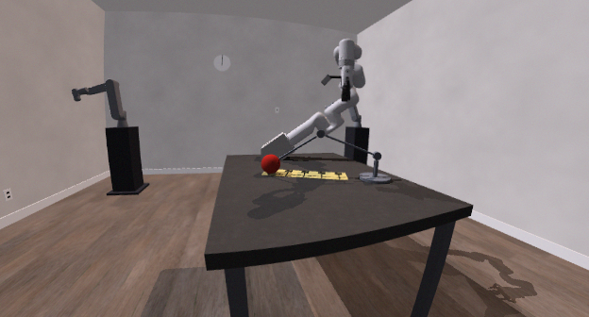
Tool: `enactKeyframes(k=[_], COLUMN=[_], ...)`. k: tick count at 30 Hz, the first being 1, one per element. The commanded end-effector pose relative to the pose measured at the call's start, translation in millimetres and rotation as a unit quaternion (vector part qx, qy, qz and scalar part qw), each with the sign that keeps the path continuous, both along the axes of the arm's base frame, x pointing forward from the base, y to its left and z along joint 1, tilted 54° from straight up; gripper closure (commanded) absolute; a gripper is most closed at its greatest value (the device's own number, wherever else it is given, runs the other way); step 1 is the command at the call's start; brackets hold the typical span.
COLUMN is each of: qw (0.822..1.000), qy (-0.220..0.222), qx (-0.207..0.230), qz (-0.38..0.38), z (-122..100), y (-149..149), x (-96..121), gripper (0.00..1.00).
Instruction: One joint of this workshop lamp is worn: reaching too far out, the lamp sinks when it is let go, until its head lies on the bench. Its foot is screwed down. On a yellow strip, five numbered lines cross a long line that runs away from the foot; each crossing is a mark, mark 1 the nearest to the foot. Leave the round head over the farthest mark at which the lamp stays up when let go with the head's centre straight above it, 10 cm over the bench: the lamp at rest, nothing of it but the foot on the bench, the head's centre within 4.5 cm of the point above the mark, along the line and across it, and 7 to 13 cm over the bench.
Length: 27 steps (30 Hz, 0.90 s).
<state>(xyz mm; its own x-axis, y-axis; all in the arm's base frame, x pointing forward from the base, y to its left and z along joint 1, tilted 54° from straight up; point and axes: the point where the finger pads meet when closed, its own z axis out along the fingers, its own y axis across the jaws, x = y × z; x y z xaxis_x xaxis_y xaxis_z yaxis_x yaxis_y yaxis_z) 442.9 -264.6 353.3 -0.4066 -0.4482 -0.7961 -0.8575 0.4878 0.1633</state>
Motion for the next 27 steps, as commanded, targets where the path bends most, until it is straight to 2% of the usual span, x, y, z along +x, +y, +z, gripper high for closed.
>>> enactKeyframes(k=[1, 15, 27], qw=[1.0, 1.0, 1.0], qy=[0.0, -0.001, -0.001], qx=[0.0, -0.001, -0.001], qz=[0.0, -0.001, -0.001], z=[1, -1, -41], y=[-1, 1, -21], x=[0, 1, -20], gripper=[0.0, 0.0, 0.0])
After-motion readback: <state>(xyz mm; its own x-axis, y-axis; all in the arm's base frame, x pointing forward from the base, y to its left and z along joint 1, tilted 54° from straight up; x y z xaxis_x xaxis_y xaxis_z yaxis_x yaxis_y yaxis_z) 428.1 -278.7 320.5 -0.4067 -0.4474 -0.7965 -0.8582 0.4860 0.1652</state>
